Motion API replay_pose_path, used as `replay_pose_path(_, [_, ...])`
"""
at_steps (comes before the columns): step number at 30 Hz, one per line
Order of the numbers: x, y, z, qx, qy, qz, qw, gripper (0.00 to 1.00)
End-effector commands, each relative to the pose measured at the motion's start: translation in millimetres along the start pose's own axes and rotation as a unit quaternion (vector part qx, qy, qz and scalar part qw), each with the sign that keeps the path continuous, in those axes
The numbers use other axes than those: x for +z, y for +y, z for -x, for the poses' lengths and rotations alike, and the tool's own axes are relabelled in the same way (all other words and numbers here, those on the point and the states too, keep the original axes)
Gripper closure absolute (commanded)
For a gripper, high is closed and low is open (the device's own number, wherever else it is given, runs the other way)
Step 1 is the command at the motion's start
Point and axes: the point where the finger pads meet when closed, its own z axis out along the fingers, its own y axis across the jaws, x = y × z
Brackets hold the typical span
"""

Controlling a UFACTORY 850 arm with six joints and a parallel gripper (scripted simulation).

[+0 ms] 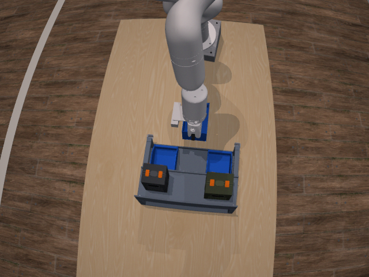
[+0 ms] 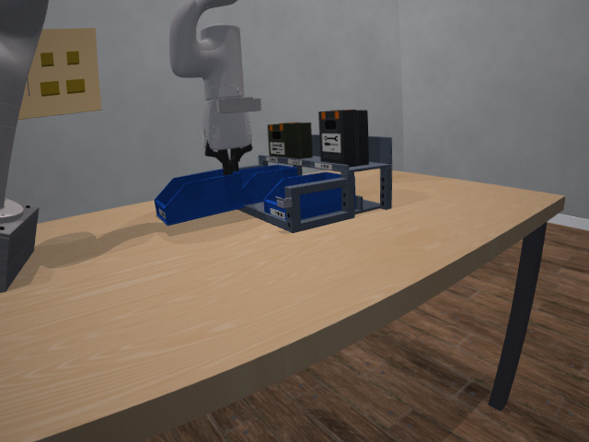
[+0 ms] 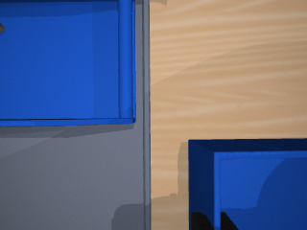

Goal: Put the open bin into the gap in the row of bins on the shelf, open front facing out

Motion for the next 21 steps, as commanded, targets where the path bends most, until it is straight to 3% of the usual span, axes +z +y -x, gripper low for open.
replay_pose_path(1, [-0.9,-1.0,0.1,0.0,0.001,0.006,1.0,1.0])
replay_pose_path(21, [2.0,-1.0,0.1,0.0,0.001,0.006,1.0,1.0])
